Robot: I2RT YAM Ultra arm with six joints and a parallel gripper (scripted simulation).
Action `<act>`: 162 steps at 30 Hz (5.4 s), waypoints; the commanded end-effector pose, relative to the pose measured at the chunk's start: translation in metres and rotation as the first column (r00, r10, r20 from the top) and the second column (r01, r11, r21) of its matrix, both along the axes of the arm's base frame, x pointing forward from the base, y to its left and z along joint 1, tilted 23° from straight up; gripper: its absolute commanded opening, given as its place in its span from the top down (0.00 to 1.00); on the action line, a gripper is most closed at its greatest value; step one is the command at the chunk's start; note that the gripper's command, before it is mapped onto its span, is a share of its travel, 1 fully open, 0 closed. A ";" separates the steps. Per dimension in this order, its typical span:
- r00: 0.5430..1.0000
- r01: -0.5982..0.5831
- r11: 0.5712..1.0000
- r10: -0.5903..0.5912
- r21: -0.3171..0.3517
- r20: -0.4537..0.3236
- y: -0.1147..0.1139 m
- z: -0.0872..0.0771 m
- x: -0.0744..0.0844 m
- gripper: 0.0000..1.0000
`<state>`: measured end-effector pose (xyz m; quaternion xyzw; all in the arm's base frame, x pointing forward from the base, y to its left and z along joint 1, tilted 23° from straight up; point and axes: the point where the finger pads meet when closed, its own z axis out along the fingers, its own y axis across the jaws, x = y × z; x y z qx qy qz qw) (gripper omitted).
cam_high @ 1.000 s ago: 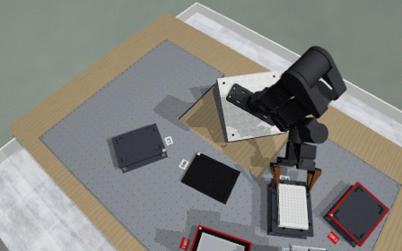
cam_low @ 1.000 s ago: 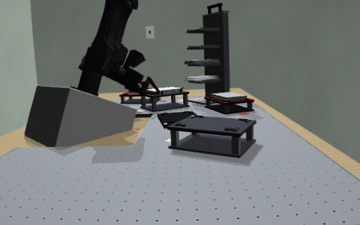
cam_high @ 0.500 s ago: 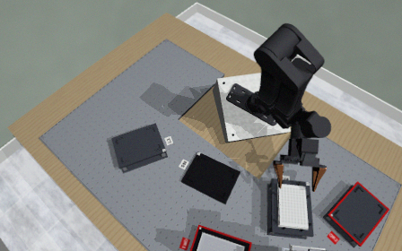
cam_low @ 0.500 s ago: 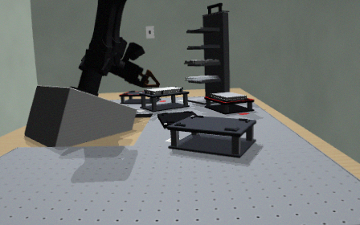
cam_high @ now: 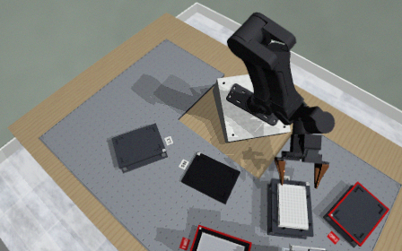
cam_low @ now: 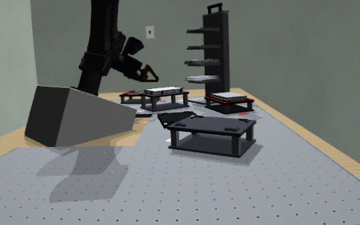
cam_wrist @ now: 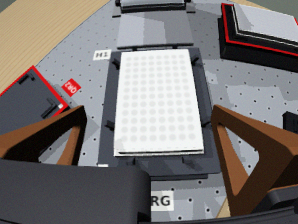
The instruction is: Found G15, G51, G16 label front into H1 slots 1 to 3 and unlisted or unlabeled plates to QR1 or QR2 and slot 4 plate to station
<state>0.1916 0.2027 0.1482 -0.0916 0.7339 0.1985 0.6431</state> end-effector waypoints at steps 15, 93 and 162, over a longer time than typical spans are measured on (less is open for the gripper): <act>1.000 0.011 0.998 -0.012 -0.064 -0.014 -0.010 0.011 -0.009 0.00; 0.975 -0.224 0.904 0.210 -0.364 -0.078 0.017 0.129 -0.049 0.00; 0.562 -0.619 -0.292 0.484 -0.729 -0.671 0.139 0.155 -0.058 0.00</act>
